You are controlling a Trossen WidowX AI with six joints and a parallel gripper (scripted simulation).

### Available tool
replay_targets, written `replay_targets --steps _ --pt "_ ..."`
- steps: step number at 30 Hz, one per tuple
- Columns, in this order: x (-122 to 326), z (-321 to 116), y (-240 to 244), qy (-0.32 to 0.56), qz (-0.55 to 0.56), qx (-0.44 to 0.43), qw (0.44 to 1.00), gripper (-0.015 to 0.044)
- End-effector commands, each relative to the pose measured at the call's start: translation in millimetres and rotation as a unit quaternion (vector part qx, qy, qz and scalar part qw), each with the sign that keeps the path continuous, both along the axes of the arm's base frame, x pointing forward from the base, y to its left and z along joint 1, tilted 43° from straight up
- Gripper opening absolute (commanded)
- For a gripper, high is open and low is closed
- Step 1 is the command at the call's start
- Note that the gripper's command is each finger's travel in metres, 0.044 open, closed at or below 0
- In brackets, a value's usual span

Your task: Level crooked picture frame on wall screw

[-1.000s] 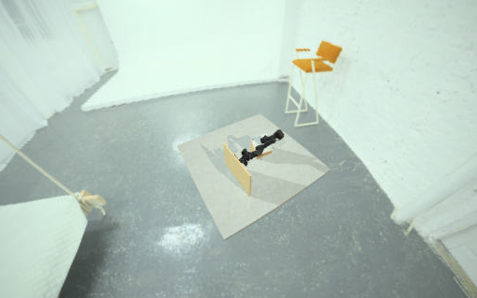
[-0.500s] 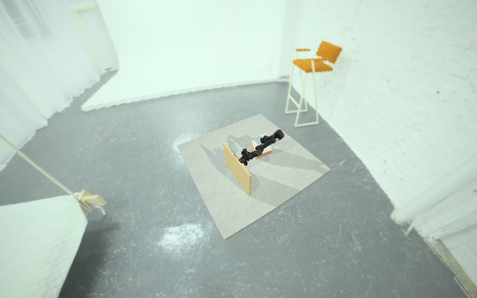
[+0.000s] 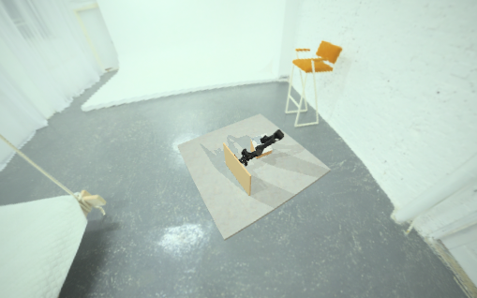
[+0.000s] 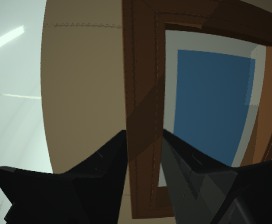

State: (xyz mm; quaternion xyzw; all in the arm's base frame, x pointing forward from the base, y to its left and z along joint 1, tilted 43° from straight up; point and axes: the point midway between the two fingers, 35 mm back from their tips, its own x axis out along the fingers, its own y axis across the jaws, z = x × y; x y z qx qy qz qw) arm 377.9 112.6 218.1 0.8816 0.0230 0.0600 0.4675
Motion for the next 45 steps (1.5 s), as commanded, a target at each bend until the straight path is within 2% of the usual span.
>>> replay_targets --steps 1,32,45 --pt "0.2 -0.3 -1.1 -0.002 -0.005 0.004 1.000 0.0000" --pt "0.3 -4.0 2.7 0.000 -0.002 0.003 1.000 0.0000" --pt "0.6 -5.2 3.0 0.004 0.002 0.053 0.999 0.0000"
